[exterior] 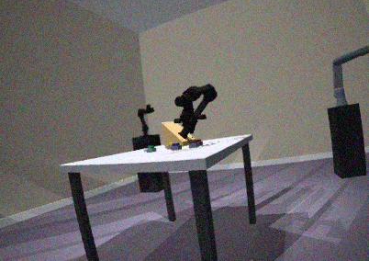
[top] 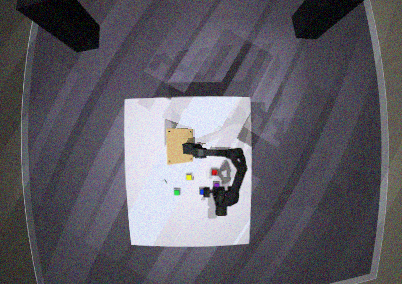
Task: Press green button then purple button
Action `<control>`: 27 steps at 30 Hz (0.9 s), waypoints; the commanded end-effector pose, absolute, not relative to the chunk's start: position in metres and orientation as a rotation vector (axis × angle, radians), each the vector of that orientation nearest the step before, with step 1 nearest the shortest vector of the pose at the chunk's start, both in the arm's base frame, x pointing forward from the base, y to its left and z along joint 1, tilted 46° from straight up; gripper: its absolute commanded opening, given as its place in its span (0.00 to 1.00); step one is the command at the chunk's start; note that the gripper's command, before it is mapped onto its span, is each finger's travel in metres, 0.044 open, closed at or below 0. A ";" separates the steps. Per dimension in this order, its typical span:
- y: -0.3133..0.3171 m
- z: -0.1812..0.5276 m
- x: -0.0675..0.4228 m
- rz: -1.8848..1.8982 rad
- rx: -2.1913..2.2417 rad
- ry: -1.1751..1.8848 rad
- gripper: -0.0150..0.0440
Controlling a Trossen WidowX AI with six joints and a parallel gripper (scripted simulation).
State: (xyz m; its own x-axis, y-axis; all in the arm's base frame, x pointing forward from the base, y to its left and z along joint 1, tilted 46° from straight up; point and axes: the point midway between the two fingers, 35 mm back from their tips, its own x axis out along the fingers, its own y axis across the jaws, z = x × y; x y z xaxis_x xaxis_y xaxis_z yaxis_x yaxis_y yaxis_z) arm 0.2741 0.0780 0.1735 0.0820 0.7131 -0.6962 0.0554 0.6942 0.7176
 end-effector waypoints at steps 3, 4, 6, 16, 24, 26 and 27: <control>0.092 0.164 0.274 0.557 0.695 1.414 0.29; 0.092 0.163 0.274 0.557 0.695 1.414 0.29; 0.093 0.162 0.275 0.557 0.695 1.414 0.29; 0.105 0.151 0.276 0.557 0.695 1.414 0.29; 0.114 0.142 0.277 0.558 0.696 1.413 0.29; 0.115 0.141 0.277 0.558 0.696 1.413 0.29; 0.115 0.141 0.277 0.558 0.696 1.413 0.29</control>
